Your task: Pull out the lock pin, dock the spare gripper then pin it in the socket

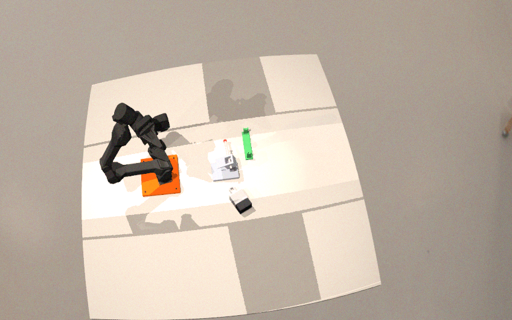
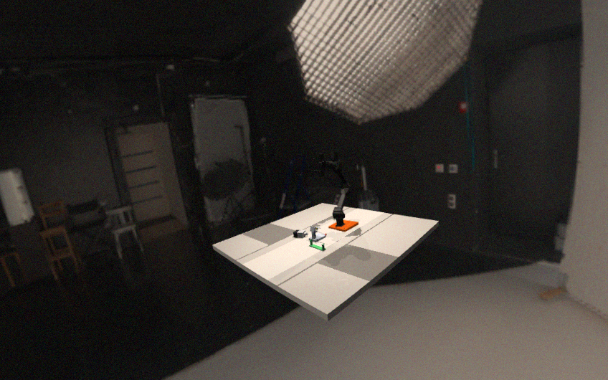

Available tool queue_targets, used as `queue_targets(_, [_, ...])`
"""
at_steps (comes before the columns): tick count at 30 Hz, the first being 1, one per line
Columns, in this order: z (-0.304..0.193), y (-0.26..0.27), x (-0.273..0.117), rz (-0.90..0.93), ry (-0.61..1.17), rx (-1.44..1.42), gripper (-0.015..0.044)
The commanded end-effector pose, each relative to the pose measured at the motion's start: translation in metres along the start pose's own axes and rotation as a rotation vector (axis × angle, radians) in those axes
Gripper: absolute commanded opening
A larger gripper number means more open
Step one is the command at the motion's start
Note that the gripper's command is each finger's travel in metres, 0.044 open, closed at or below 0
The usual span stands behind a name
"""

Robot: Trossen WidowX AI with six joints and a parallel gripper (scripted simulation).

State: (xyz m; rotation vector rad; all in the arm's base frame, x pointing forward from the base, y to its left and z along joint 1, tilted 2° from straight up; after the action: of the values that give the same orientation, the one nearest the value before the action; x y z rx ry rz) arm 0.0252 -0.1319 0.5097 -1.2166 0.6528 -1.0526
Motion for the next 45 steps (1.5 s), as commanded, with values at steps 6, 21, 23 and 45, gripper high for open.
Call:
queue_targets(6, [0.044,0.017,0.008,0.045,-0.099,-0.066,0.0300])
queue_targets(21, [0.193,0.138,0.012,0.428,-0.471,-0.410,0.0300])
queue_targets(23, [0.208,0.163,0.009,0.516,-0.515,-0.462,0.0300])
queue_targets(45, [0.236,0.373,-0.083,1.640,-0.488,-0.820,0.0300])
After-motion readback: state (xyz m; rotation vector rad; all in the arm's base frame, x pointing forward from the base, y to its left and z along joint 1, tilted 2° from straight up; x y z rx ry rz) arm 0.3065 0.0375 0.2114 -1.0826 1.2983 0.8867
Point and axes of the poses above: the point midway between the two fingers, 35 mm back from their tips, its own x axis out along the fingers, its own y axis across the jaws, z = x × y, the point moved 1 cm from there along -x, back along the fingers, and after that the axes turned 11 degrees about x, right-handed, at the moved point
